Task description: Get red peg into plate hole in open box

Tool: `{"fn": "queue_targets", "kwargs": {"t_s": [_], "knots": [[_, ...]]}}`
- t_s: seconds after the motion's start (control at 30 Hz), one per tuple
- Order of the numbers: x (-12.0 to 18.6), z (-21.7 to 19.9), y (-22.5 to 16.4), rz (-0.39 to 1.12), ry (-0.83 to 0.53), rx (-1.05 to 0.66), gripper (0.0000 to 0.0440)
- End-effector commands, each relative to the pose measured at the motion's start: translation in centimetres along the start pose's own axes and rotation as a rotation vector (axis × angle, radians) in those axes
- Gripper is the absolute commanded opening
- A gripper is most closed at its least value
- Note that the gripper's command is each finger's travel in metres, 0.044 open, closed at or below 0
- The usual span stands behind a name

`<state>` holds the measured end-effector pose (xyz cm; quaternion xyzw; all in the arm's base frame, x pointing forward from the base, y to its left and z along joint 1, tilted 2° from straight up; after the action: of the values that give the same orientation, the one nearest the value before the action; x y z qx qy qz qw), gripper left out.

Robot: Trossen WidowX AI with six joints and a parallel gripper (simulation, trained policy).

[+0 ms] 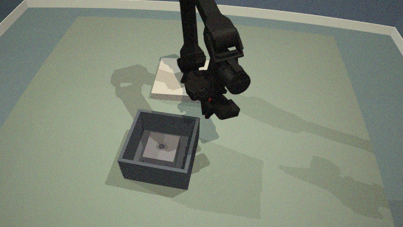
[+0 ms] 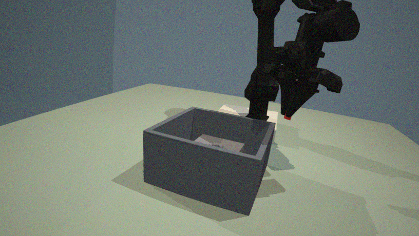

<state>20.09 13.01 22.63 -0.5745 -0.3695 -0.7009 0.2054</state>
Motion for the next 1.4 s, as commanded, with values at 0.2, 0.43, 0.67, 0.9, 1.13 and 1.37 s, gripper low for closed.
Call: {"fn": "queue_targets", "kwargs": {"t_s": [0.2,0.43,0.67,0.9,1.13,1.37], "knots": [[-0.2,0.1,4.2,-0.067,-0.011,-0.096,0.0000],[-1.4,-0.1,7.2,-0.095,-0.026,-0.129,0.0000],[-3.2,-0.5,9.9,-0.099,-0.039,-0.125,0.0000],[-5.1,-1.0,12.0,-0.073,-0.048,-0.087,0.0001],[-7.1,-1.5,13.1,-0.034,-0.045,-0.031,0.0000],[-9.0,-1.7,13.4,0.021,-0.040,0.028,0.0042]]}}
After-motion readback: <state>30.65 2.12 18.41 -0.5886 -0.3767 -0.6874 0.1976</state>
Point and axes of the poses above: the point midway between the two fingers, 35 mm back from their tips, its own x axis back along the fingers, its own z axis across the jaws, y = z × x, the point moved 10 cm from there along x, back along the fingers, and after that the axes turned 5 degrees about x, right-handed, at the moved point
